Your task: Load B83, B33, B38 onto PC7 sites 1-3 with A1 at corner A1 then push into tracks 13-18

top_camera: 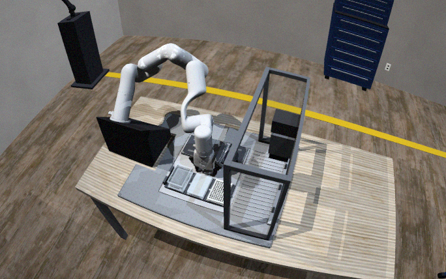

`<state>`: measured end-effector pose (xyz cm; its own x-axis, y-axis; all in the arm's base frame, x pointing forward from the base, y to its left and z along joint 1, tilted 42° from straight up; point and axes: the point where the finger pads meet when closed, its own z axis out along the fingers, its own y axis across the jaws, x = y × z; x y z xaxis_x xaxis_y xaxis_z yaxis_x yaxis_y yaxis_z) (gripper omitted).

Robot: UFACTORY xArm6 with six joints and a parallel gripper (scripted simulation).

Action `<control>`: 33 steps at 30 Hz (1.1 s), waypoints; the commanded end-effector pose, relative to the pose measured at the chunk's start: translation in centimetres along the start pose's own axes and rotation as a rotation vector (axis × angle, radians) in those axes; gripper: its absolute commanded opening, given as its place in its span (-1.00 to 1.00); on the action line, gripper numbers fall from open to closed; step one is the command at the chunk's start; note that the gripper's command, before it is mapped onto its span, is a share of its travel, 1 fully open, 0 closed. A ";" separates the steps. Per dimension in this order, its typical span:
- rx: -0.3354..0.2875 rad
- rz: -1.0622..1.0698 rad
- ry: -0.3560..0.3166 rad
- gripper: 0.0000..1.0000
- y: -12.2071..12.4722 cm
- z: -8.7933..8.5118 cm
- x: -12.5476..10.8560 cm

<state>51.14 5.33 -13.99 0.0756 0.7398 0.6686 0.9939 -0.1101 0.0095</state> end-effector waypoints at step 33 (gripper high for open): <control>-0.004 -0.001 -0.001 1.00 0.2 -0.1 -1.2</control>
<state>51.08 4.58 -14.71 0.0754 0.7398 0.6686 0.9939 -0.1102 0.0098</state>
